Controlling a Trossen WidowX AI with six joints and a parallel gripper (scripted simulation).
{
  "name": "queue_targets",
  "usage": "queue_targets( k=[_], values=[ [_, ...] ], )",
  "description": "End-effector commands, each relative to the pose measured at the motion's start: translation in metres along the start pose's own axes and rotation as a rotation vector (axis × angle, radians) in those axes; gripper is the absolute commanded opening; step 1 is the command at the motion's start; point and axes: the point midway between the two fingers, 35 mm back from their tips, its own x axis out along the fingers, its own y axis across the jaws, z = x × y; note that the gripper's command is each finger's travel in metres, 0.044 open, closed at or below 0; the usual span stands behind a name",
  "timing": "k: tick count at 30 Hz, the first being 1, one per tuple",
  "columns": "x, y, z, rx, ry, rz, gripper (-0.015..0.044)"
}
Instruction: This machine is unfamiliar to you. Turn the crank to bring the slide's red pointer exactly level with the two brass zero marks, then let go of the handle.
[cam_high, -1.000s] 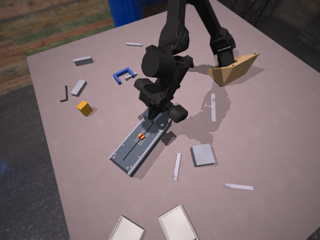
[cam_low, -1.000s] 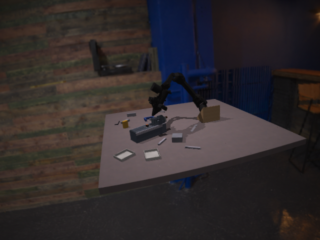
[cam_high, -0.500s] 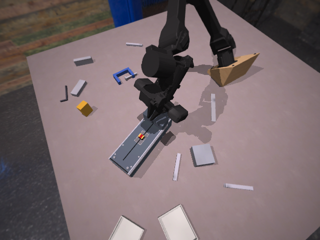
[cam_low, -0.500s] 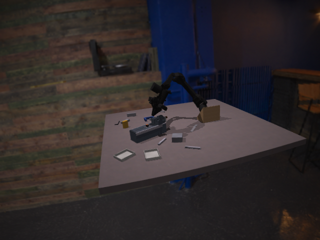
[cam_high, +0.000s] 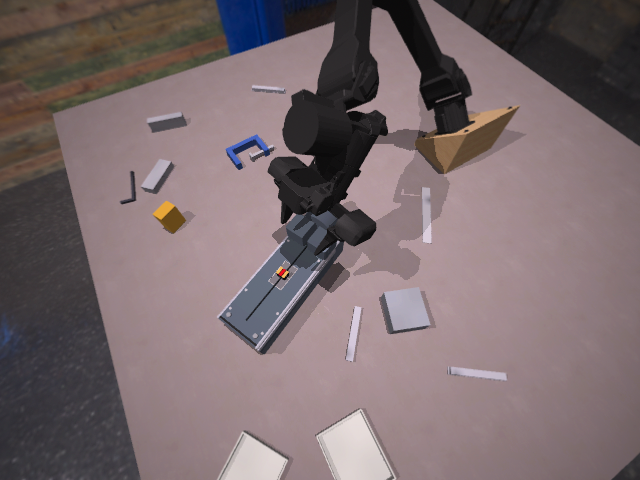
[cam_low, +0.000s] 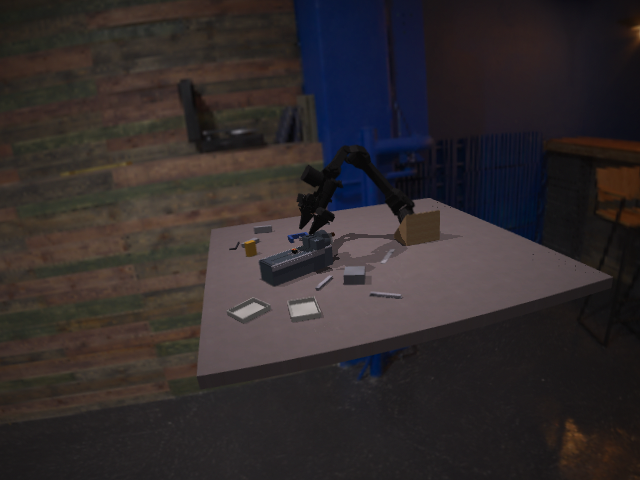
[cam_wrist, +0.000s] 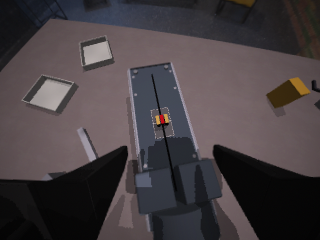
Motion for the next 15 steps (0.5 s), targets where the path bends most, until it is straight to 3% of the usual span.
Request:
queue_targets(
  k=[1, 15],
  values=[
    [0.0002, -0.0003, -0.0001, 0.000, 0.000, -0.001, 0.0387],
    [0.0002, -0.0003, -0.0001, 0.000, 0.000, -0.001, 0.0020]
  ],
)
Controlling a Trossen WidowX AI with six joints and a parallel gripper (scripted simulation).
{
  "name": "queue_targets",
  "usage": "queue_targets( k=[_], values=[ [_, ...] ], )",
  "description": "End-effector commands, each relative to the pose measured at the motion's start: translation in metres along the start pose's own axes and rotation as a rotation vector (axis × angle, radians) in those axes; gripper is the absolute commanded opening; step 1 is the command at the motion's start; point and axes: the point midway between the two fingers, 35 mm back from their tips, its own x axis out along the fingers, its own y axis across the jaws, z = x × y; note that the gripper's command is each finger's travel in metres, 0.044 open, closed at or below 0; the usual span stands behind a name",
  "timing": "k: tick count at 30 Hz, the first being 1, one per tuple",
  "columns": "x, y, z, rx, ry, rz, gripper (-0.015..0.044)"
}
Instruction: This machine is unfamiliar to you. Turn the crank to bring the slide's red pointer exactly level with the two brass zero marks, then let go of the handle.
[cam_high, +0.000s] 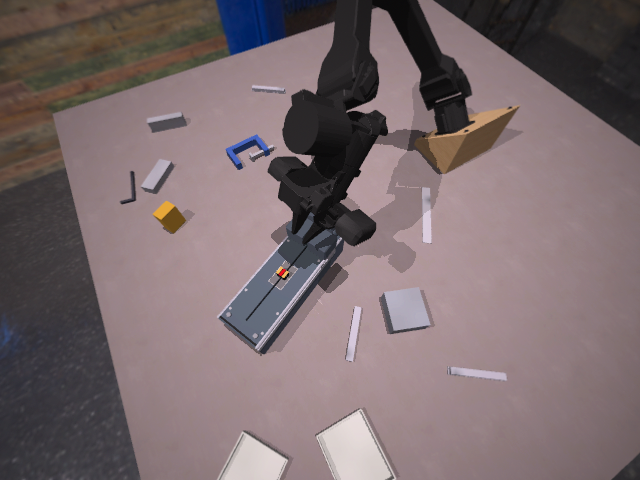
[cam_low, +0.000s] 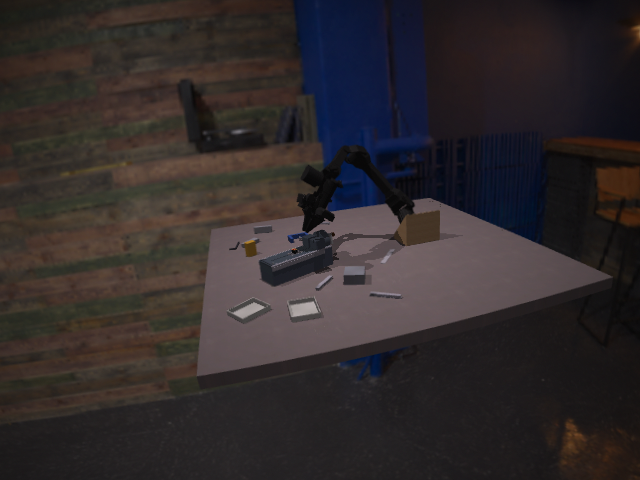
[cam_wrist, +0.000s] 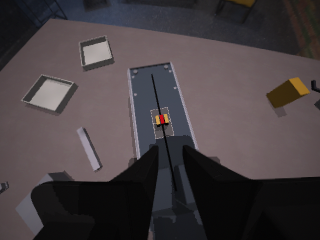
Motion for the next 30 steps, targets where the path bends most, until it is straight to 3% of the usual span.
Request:
queue_targets(
  k=[1, 22, 30],
  values=[
    [0.0002, -0.0001, -0.0001, 0.000, 0.000, 0.000, 0.0000],
    [0.0000, 0.0002, 0.0000, 0.000, 0.000, 0.001, 0.0000],
    [0.0000, 0.0002, 0.0000, 0.000, 0.000, 0.001, 0.0210]
  ],
)
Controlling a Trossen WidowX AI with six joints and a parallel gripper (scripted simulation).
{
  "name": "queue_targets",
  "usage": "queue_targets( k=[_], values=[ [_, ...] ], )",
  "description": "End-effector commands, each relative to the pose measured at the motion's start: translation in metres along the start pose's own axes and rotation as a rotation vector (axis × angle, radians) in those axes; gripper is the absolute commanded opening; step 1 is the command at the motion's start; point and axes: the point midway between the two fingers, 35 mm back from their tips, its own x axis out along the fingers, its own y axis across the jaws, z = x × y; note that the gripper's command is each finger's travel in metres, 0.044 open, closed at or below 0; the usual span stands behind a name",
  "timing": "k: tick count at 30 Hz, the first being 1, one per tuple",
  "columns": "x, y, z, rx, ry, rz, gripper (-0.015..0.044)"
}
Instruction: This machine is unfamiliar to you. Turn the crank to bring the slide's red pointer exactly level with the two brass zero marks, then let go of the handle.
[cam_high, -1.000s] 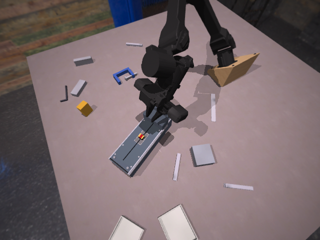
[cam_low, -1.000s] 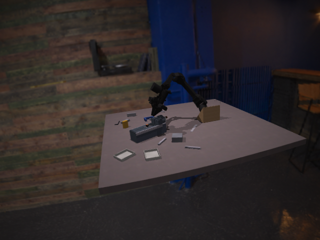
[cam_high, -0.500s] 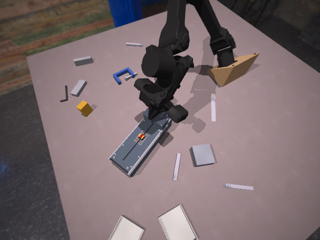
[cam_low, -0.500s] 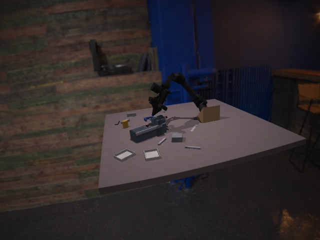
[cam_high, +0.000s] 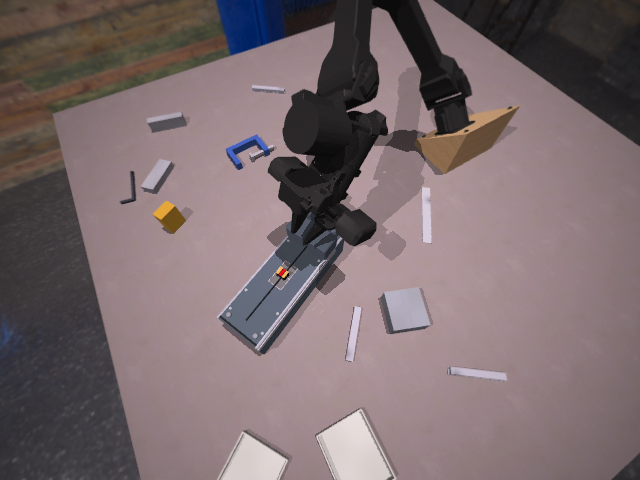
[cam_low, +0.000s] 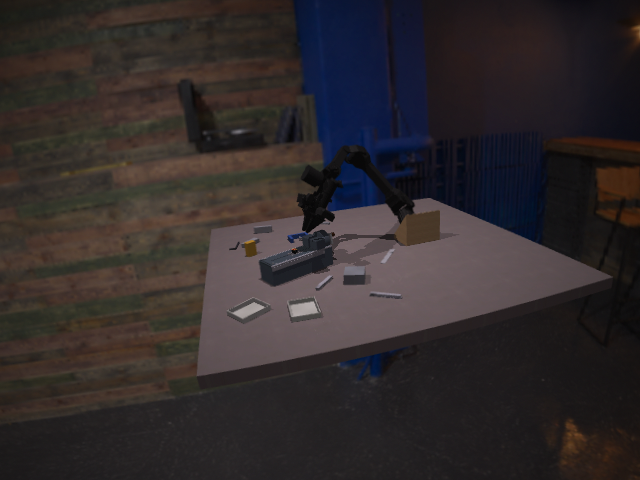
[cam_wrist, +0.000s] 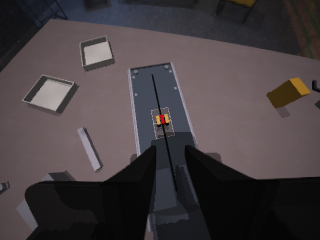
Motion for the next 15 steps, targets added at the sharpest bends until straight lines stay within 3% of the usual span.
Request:
queue_targets(
  k=[1, 9, 15],
  values=[
    [0.000, 0.000, 0.000, 0.000, 0.000, -0.001, 0.0236],
    [-0.007, 0.000, 0.006, 0.001, 0.000, 0.000, 0.0440],
    [-0.036, 0.000, 0.028, 0.001, 0.000, 0.002, 0.0440]
  ],
)
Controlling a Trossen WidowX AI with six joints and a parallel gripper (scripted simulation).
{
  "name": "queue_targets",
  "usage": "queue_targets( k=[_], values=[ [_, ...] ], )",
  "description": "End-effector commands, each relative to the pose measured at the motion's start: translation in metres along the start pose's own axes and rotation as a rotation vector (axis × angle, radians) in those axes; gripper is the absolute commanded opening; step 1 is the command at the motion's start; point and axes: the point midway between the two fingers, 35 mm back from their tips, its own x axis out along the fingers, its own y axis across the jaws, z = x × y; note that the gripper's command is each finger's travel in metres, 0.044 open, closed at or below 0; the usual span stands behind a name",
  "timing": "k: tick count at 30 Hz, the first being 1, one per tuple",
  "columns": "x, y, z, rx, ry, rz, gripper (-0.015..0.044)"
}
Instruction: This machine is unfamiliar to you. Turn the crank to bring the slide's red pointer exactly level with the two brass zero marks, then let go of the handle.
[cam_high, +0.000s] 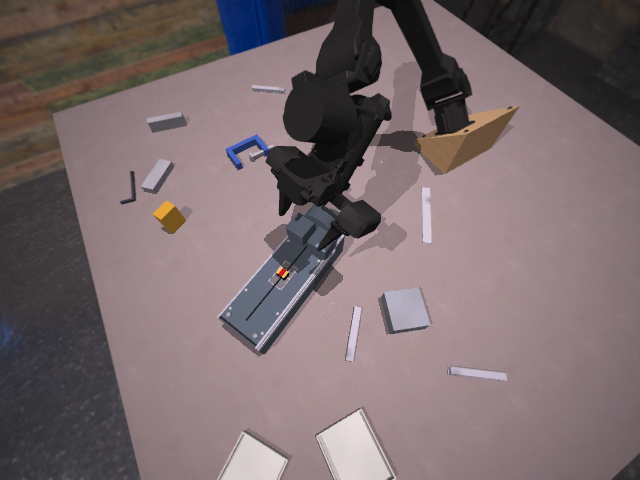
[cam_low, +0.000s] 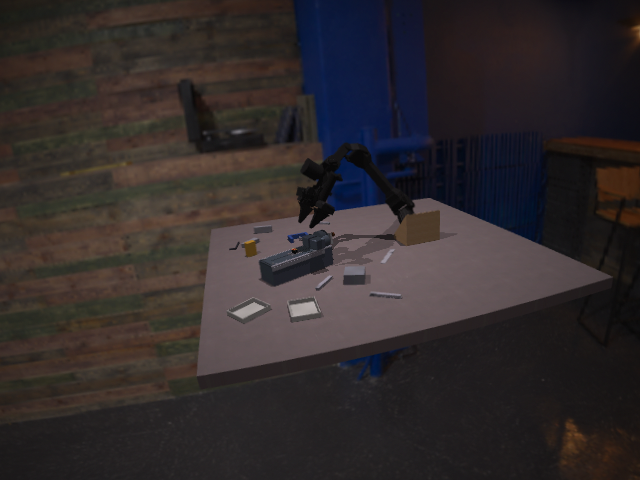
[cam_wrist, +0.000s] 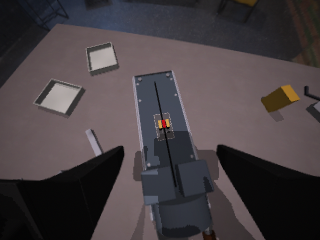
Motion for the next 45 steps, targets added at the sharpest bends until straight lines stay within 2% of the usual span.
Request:
queue_targets(
  k=[1, 45],
  values=[
    [-0.0200, -0.0015, 0.0157, 0.007, -0.005, -0.003, 0.0440],
    [-0.0234, -0.0016, 0.0177, 0.007, -0.005, -0.003, 0.0440]
  ],
)
